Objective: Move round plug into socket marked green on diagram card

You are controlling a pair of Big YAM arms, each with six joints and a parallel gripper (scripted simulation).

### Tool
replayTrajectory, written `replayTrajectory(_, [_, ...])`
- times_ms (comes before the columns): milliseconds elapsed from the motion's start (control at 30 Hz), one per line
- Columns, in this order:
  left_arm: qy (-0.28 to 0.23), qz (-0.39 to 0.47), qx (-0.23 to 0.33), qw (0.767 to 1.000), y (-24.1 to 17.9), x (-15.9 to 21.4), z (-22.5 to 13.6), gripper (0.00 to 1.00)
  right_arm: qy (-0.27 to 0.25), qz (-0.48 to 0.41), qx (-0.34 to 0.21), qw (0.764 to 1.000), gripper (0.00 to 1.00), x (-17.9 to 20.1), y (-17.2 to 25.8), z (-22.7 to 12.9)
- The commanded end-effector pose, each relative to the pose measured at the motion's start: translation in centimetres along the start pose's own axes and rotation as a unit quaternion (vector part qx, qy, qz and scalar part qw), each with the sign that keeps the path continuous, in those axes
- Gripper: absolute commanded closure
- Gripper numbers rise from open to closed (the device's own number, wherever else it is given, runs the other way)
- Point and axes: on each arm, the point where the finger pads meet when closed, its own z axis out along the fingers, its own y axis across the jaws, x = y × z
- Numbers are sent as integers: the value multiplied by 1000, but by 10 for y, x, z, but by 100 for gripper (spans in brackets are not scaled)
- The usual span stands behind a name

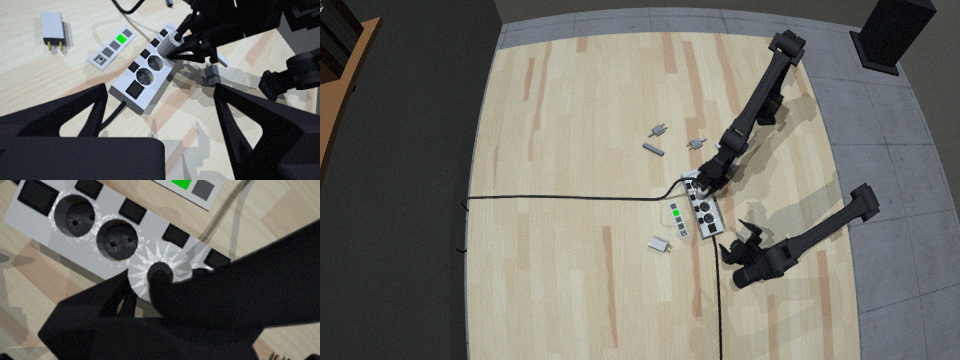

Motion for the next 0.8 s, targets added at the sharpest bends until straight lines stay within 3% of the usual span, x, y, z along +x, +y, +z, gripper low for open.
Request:
replayTrajectory(0, [-10, 15, -5, 1000, 0, -15, -5, 0, 97, 9, -19, 995, 68, 61, -4, 40])
replayTrajectory(367, [-10, 15, -5, 1000, 0, -15, -5, 0, 77, -15, 25, 997, 68, 67, 7, 37])
replayTrajectory(633, [-10, 15, -5, 1000, 0, -15, -5, 0, 75, -2, 6, 997, 68, 50, -3, 32])
replayTrajectory(767, [-10, 15, -5, 1000, 0, -15, -5, 0, 5, -1, -2, 1000, 68, -14, -3, -4])
